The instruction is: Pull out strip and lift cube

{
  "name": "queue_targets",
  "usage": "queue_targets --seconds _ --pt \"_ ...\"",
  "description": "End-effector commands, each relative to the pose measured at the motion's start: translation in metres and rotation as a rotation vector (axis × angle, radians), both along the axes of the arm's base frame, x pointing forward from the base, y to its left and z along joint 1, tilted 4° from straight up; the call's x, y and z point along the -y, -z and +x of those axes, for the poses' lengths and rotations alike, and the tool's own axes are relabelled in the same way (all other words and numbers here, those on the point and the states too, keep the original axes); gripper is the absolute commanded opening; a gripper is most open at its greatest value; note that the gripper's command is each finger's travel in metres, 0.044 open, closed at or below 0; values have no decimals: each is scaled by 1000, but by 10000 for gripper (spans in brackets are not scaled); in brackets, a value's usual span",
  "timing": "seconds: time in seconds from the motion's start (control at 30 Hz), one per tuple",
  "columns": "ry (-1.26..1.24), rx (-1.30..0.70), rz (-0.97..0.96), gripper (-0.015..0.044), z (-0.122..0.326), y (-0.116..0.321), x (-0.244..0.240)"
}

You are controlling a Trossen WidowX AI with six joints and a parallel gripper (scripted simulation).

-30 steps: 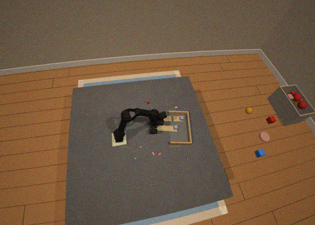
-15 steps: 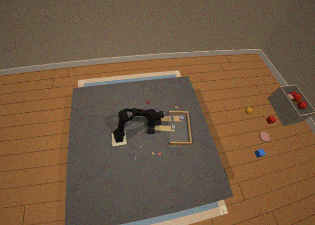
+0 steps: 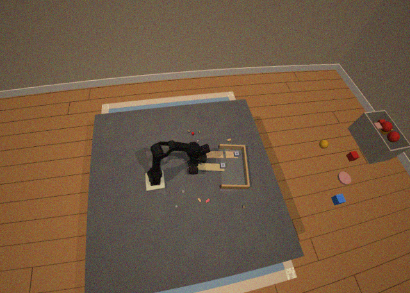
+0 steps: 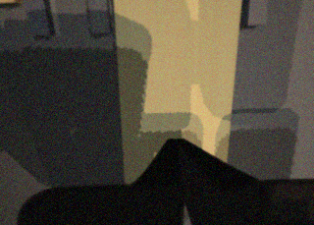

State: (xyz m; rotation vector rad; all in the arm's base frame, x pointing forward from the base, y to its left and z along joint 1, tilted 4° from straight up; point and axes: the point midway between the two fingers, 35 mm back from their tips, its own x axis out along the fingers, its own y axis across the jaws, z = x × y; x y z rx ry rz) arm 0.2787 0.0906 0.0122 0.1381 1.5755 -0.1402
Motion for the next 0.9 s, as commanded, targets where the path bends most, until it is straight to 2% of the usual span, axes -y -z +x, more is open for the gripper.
queue_targets --seconds 0.0,0.87 --pt "-2 -26 -1 0 -13 5 -1" --pt "-2 -30 0 0 -52 4 -7"
